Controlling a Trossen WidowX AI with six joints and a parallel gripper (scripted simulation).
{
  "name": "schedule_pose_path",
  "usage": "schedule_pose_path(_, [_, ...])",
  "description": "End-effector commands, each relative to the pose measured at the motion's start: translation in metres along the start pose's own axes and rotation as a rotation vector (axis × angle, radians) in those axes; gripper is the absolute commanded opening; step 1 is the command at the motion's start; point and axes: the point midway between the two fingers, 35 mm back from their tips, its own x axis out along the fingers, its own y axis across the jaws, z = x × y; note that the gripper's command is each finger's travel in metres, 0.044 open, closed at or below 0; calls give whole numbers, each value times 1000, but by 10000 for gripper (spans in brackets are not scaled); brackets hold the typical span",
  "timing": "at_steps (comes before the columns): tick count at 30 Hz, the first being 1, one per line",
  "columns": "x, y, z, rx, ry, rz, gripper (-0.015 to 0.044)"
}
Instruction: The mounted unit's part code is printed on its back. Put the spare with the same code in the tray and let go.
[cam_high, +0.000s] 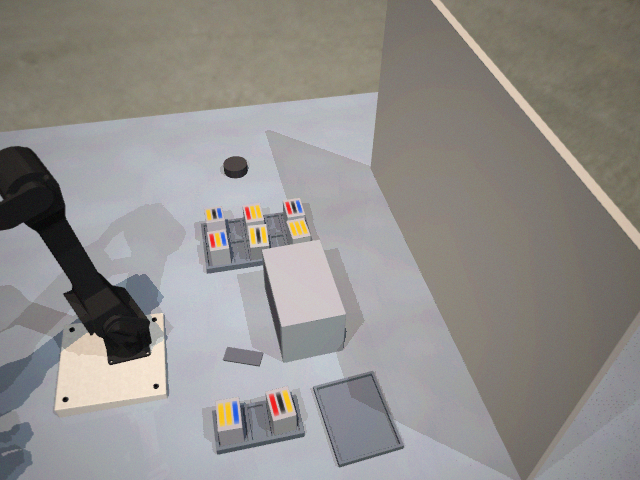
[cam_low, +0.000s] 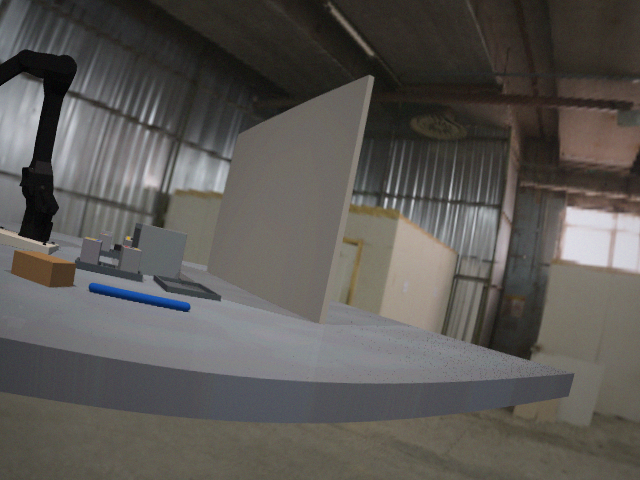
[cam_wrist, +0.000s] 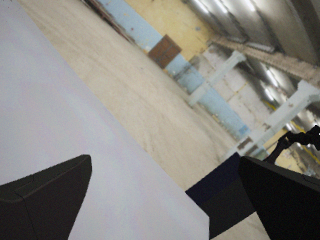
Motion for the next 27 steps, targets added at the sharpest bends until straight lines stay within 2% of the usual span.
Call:
schedule_pose_path(1, [0,0,0,0,0,0,426])
schedule_pose_path(8, [10,1,3,20,-4,23,440])
schedule_pose_path(18, [140,52,80,253,-2,380,440])
schedule_pose_path(27, [205,135,175,358,88,681,440])
